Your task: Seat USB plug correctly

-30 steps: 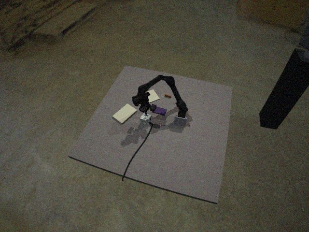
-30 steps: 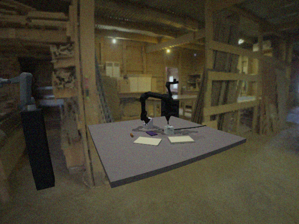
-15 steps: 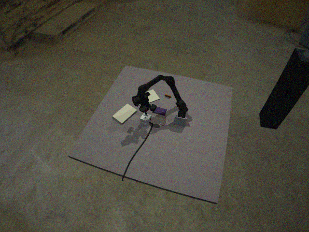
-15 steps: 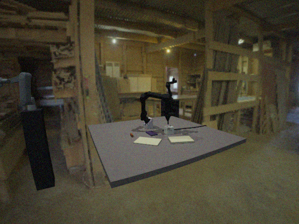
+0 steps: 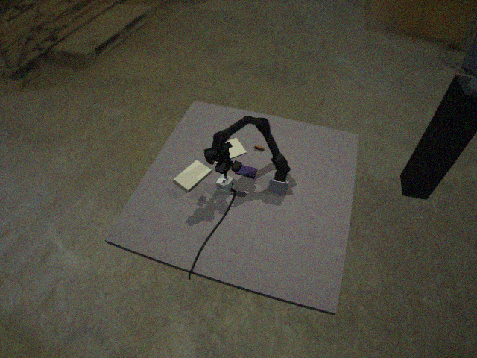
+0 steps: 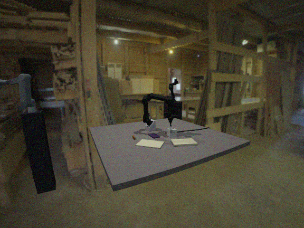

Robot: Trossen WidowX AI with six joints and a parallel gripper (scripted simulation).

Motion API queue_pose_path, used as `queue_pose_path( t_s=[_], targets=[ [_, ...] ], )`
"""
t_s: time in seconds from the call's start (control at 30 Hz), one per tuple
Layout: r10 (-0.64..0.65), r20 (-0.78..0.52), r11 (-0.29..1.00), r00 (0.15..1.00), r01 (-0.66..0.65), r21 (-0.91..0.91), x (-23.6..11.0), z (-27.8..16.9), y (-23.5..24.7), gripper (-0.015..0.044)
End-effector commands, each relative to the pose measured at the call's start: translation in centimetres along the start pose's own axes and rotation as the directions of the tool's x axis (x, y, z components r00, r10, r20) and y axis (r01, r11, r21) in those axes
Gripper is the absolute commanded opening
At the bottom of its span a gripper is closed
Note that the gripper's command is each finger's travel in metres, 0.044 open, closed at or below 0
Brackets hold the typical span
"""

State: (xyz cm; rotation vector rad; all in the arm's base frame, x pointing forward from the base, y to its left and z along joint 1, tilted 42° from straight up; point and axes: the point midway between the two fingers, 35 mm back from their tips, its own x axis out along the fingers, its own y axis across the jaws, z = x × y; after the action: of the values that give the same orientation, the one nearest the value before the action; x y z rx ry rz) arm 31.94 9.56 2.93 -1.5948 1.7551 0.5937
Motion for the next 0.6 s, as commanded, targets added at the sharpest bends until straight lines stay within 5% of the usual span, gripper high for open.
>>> queue_pose_path(
  t_s=[0.0,0.57],
  targets=[
    [-0.005,-0.004,1.000,1.000,0.005,0.005,0.08,-0.01,-0.07,0.0000],
    [-0.005,-0.011,1.000,1.000,0.005,0.011,0.28,-0.11,-0.08,0.0000]
  ],
)
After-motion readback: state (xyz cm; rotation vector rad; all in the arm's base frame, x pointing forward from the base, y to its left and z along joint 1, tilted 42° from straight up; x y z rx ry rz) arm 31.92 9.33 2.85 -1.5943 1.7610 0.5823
